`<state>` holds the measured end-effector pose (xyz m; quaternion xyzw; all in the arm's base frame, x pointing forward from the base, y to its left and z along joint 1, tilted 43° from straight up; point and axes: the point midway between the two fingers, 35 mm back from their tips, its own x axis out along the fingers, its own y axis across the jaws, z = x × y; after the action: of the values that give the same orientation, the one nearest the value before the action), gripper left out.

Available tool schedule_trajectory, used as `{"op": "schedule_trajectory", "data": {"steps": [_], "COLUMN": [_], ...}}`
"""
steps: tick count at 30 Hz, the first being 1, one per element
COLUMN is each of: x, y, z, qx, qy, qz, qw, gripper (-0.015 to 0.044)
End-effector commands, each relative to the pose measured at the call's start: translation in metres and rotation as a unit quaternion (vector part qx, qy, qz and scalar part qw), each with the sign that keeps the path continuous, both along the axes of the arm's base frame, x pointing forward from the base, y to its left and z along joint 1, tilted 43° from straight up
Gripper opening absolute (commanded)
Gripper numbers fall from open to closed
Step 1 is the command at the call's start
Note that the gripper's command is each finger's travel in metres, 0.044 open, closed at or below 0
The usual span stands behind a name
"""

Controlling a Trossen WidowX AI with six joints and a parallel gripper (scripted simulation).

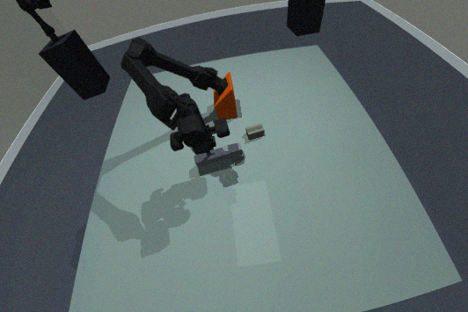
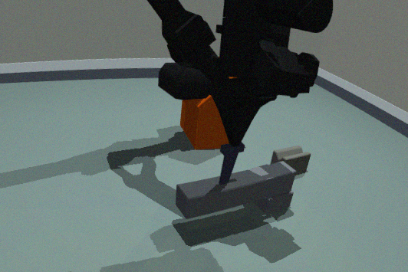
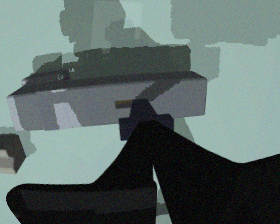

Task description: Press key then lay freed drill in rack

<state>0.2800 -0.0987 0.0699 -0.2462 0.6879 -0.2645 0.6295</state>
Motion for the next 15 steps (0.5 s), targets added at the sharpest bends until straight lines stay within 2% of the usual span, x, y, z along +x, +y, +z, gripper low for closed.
{"op": "schedule_trajectory", "data": {"steps": [1,15], "x": [-0.0086,-0.0095], "y": [-0.0101,-0.0131], "z": [-0.0075,-0.0102], "qx": [-0.003,-0.003], "qy": [0.015,0.015], "qz": [-0.012,-0.012], "qw": [1.0,1.0], "gripper": [0.0,0.0]}}
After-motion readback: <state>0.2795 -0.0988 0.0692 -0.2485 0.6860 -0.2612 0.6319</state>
